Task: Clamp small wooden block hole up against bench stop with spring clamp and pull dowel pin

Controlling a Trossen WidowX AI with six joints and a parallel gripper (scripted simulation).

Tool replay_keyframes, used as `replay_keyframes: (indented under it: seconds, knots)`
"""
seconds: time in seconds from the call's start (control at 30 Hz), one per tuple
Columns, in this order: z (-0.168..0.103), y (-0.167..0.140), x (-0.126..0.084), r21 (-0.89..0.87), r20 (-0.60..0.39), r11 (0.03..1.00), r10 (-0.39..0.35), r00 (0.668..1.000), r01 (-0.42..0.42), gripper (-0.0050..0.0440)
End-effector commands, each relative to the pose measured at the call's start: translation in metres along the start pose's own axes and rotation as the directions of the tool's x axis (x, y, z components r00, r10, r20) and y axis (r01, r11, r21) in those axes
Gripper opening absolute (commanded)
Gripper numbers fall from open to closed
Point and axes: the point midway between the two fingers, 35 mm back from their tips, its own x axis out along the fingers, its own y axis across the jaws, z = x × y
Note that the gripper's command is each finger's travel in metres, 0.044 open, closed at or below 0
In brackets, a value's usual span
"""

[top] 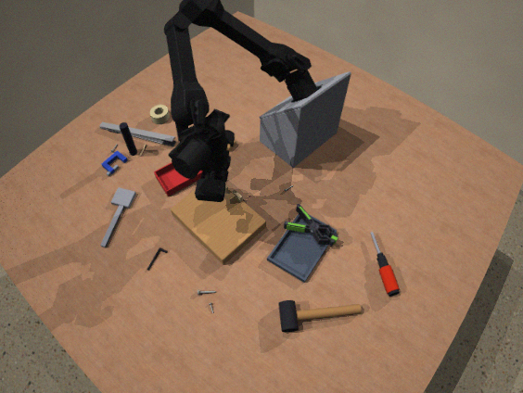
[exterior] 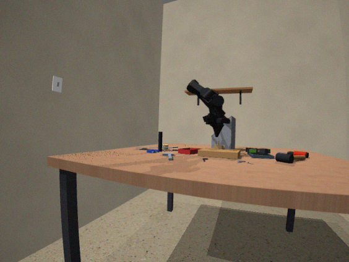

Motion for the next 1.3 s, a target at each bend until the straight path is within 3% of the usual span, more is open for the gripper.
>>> replay_keyframes:
  seconds: [0.0, 0.57, 1.27]
  knots:
    - [0.002, -0.003, 0.000, -0.026, 0.004, 1.000, 0.001, 1.000, 0.000, 0.0000]
    - [0.008, -0.012, 0.000, -0.266, 0.003, 0.964, 0.001, 1.000, -0.001, 0.0000]
    - [0.014, -0.025, 0.001, -0.545, 0.004, 0.838, 0.002, 1.000, 0.000, 0.0000]
